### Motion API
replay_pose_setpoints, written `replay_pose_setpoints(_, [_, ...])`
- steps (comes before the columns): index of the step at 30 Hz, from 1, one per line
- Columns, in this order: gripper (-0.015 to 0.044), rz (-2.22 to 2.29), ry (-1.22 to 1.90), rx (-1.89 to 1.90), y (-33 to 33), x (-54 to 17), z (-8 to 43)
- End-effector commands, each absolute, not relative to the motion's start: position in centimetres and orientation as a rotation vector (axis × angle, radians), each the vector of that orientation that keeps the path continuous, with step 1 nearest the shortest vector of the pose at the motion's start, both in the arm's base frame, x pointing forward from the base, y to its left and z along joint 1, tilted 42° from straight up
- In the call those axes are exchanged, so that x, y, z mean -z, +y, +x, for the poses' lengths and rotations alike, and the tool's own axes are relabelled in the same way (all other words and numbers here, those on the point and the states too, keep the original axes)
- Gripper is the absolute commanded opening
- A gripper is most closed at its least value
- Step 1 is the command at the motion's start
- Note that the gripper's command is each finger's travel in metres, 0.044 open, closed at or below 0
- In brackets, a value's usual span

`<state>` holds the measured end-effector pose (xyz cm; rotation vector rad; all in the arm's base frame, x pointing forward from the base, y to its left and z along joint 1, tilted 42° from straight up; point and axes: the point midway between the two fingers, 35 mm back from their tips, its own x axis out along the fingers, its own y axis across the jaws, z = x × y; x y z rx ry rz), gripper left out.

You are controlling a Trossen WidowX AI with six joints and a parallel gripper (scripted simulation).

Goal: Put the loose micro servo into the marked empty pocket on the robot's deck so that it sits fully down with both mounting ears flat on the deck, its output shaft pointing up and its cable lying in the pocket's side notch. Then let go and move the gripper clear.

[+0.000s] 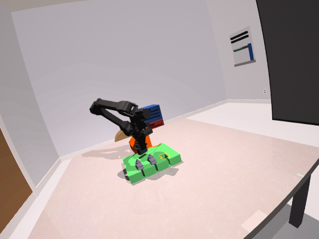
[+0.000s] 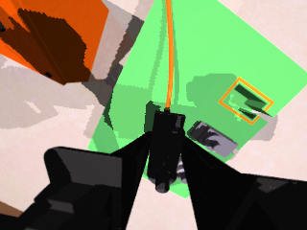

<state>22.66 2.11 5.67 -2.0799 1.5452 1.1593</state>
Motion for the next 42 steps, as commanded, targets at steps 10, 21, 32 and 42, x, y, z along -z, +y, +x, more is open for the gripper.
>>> replay_pose_setpoints(10, [0.0000, -2.075, 1.537, -1.155, 6.8, -1.7, 22.6])
replay_pose_setpoints(21, [0.0000, -2.039, 1.552, -1.098, 8.4, -0.3, 22.5])
replay_pose_setpoints(32, [0.0000, -1.784, 1.615, -0.738, 8.4, -0.3, 22.5])
replay_pose_setpoints(42, [0.0000, -1.532, 1.629, -0.423, 8.4, -0.3, 22.5])
